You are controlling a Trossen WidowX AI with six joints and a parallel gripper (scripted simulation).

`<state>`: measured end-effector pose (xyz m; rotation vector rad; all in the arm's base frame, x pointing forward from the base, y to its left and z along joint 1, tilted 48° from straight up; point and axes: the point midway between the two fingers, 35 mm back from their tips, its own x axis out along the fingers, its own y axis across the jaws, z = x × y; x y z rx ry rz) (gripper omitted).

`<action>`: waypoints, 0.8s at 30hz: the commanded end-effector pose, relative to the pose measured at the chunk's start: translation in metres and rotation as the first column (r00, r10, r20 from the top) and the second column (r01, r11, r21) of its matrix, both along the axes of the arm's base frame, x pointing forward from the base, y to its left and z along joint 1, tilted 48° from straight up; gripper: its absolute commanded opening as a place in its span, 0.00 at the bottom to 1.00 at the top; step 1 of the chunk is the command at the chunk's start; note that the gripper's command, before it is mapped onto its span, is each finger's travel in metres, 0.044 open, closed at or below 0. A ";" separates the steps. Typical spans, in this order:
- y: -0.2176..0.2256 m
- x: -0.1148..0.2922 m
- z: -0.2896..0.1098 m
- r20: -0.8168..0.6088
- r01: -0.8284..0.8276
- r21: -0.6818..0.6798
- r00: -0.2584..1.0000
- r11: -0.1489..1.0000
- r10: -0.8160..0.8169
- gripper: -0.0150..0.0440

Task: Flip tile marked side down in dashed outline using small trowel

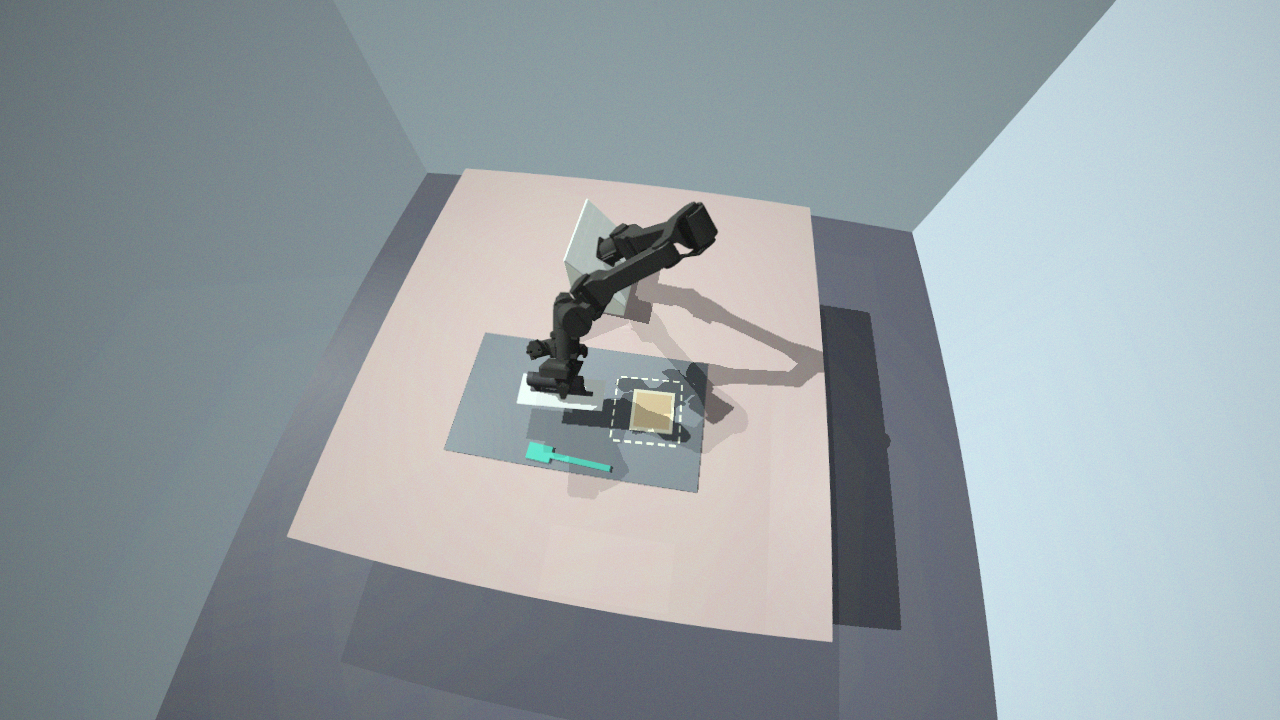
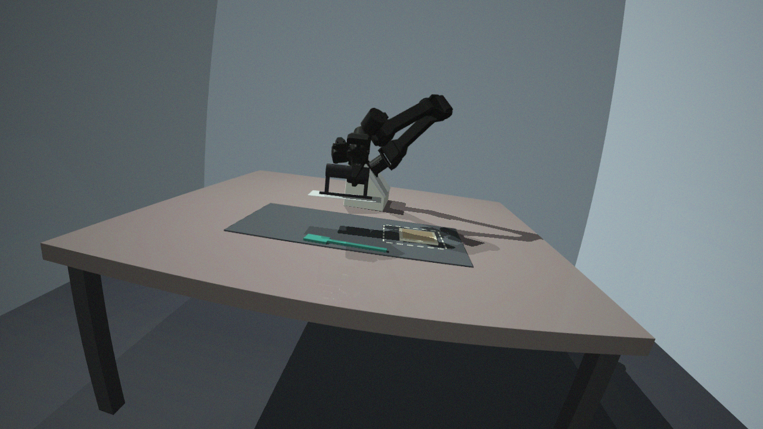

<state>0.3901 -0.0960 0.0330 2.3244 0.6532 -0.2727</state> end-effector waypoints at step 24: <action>-0.047 0.025 -0.084 -0.468 0.402 0.074 0.822 0.913 -0.324 0.25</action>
